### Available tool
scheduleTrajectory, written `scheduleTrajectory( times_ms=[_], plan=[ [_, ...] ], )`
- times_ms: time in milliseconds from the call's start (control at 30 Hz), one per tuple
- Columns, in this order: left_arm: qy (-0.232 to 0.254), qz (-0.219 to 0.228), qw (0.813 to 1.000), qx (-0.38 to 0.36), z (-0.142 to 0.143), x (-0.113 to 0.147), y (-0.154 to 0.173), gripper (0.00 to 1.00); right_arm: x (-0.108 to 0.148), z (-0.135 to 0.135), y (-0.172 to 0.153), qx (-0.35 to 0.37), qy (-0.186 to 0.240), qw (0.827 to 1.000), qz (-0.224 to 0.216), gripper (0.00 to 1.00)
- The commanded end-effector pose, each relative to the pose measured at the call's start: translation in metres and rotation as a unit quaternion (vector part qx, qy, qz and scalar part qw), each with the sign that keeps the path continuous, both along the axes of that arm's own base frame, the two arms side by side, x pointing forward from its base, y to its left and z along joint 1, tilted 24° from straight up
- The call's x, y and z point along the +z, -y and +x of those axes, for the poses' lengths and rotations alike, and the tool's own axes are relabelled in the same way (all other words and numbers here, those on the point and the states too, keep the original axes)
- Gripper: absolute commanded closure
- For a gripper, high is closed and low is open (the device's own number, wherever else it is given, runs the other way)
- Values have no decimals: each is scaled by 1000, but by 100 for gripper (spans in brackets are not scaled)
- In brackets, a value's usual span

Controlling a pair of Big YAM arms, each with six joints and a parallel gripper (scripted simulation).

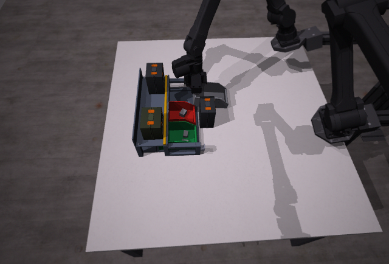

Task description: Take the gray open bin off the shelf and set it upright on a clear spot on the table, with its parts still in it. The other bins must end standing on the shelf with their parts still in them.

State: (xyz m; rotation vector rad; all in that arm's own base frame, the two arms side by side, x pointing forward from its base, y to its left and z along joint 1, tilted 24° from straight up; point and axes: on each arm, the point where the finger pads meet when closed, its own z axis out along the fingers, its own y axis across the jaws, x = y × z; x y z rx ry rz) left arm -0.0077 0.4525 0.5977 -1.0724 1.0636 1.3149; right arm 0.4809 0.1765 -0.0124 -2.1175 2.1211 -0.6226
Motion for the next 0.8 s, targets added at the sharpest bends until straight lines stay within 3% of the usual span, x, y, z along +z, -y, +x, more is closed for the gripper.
scheduleTrajectory(
  times_ms=[0, 767],
  plan=[
    [4, 18, 1000, 6, -5, 13, 6, 0, -7, 4, 2, -1, 0, 1000, 0, 88],
    [4, 18, 1000, 6, -5, 13, 6, 0, -4, 6, 0, -1, 4, 1000, 1, 90]
  ],
)
